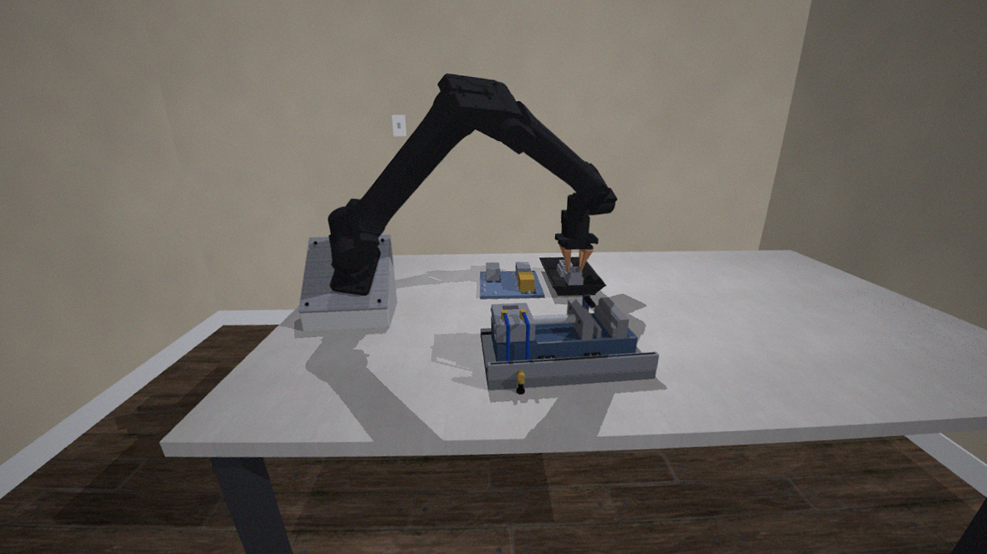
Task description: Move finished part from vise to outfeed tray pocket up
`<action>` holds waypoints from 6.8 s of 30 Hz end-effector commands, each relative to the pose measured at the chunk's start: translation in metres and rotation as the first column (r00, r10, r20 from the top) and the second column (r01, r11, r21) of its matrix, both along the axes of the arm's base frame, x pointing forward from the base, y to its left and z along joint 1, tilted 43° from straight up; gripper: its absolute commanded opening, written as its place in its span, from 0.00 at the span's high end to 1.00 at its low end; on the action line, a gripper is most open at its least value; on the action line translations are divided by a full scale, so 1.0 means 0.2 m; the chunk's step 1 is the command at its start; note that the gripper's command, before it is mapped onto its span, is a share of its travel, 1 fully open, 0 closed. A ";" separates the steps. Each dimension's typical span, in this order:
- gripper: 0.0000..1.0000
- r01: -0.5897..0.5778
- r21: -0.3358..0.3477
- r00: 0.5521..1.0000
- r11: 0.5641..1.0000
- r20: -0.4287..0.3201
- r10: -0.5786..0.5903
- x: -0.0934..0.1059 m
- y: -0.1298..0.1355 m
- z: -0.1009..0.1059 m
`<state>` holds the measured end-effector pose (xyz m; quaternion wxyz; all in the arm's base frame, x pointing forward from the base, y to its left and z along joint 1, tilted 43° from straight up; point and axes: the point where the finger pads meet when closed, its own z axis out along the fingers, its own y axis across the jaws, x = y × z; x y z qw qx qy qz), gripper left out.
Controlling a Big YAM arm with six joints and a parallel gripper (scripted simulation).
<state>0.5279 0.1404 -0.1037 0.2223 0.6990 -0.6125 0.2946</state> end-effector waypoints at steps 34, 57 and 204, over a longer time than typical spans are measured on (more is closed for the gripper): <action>1.00 -0.006 0.008 1.000 1.000 0.013 0.006 0.04 0.01 0.00; 1.00 -0.003 0.008 1.000 1.000 0.013 0.003 0.04 -0.01 0.00; 0.36 -0.004 0.023 0.999 1.000 0.032 0.003 -0.05 0.48 0.52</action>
